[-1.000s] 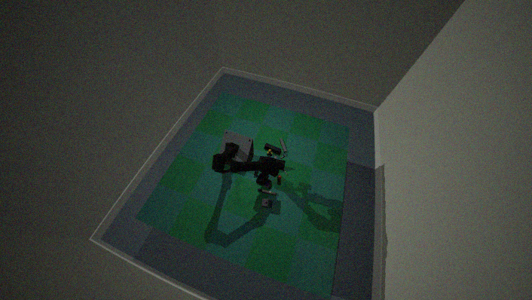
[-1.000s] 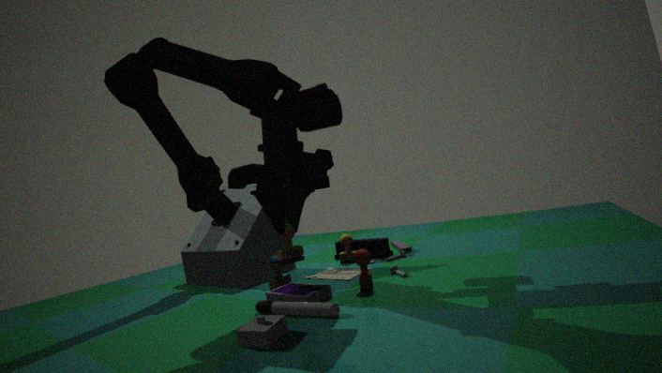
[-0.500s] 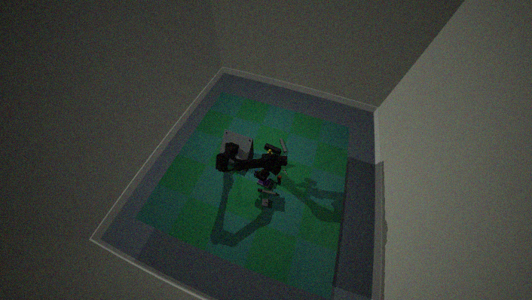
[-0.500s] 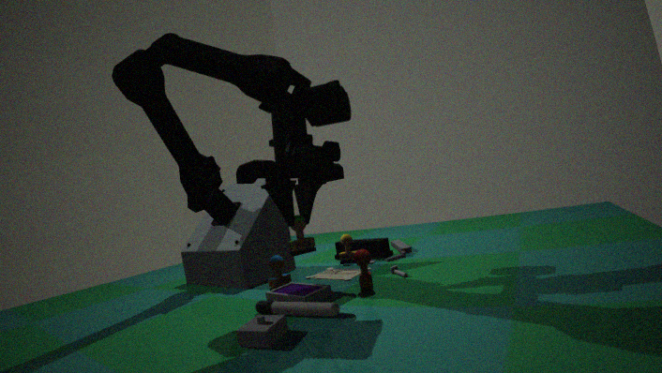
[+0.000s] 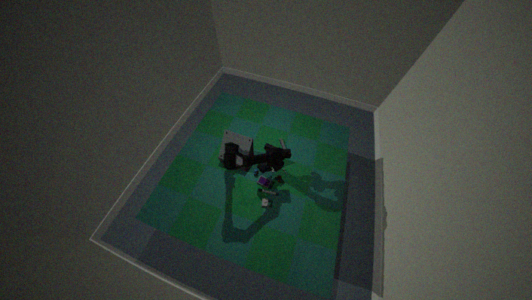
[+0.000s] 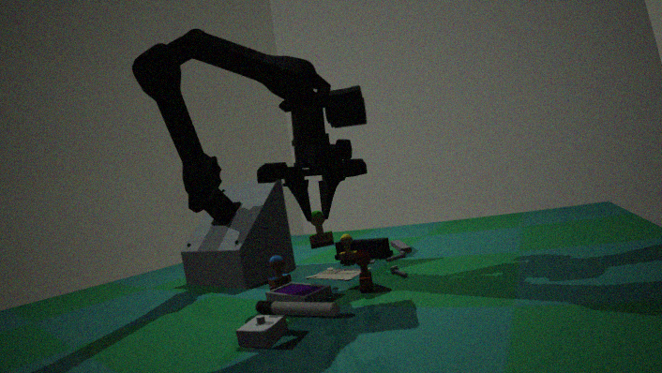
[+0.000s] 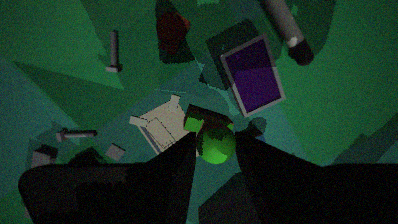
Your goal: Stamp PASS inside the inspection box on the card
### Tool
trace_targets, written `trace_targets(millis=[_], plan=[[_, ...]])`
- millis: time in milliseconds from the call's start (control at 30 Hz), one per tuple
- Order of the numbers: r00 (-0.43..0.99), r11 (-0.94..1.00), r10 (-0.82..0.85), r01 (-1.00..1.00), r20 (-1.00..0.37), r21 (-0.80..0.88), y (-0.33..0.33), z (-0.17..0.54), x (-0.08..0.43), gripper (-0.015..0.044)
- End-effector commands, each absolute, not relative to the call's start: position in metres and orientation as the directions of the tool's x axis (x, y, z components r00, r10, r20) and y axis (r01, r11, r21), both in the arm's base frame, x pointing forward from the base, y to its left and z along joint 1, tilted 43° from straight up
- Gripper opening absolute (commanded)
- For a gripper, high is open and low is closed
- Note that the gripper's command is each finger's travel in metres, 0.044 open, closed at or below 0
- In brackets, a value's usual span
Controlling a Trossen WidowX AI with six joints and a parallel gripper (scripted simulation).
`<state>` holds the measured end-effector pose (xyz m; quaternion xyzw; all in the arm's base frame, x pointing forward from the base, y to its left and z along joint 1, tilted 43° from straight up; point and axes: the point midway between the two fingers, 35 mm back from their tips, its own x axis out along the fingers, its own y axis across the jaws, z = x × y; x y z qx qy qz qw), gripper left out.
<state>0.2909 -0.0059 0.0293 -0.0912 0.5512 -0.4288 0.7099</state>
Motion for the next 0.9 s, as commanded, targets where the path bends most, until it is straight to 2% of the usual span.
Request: trace_targets(millis=[0, 533, 867], plan=[[0.019, 0.584, -0.703, 0.584, -0.710, -0.563, 0.004, 0.022, 0.292, 0.0000], [-0.020, 0.360, -0.697, 0.855, -0.717, -0.374, 0.041, -0.012, 0.286, 0.0000], [-0.035, 0.261, -0.698, 0.918, -0.715, -0.300, 0.052, -0.025, 0.282, 0.0000]])
